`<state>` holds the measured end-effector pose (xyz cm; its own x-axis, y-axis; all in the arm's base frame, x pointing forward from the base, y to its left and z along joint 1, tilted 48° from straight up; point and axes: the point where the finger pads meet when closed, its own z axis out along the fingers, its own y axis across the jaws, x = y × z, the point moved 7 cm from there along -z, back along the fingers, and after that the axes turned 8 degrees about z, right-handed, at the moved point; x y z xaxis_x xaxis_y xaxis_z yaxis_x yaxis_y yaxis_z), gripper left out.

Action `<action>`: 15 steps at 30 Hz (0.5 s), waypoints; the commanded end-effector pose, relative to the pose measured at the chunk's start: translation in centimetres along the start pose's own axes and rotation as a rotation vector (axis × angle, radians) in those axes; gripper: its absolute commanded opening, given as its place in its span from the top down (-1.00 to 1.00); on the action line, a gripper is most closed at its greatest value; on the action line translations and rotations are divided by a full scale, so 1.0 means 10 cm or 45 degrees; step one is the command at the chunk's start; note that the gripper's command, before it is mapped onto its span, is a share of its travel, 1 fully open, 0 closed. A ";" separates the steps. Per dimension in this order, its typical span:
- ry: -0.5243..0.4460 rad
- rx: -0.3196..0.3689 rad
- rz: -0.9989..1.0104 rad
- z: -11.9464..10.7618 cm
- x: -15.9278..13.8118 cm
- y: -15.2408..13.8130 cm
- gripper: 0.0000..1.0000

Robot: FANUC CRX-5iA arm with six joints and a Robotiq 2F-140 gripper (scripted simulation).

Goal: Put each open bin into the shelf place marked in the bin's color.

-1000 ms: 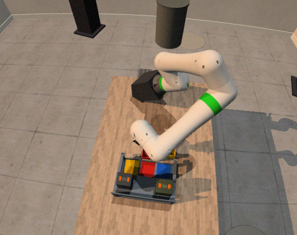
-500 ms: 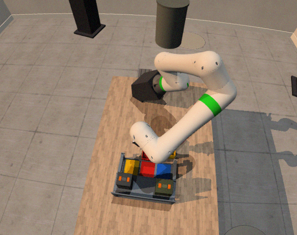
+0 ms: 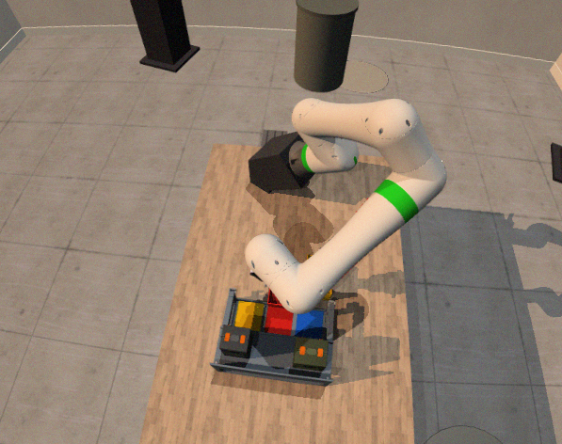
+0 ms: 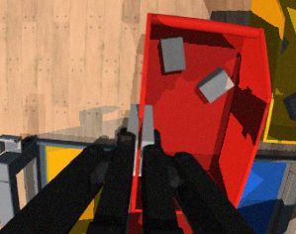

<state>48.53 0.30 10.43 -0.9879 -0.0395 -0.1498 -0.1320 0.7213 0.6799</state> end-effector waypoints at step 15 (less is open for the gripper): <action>0.000 0.000 0.000 -0.03 -0.18 0.02 1.00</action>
<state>50.03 0.33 11.01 -0.9879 -0.0395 -0.1498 -0.1320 0.7213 0.6799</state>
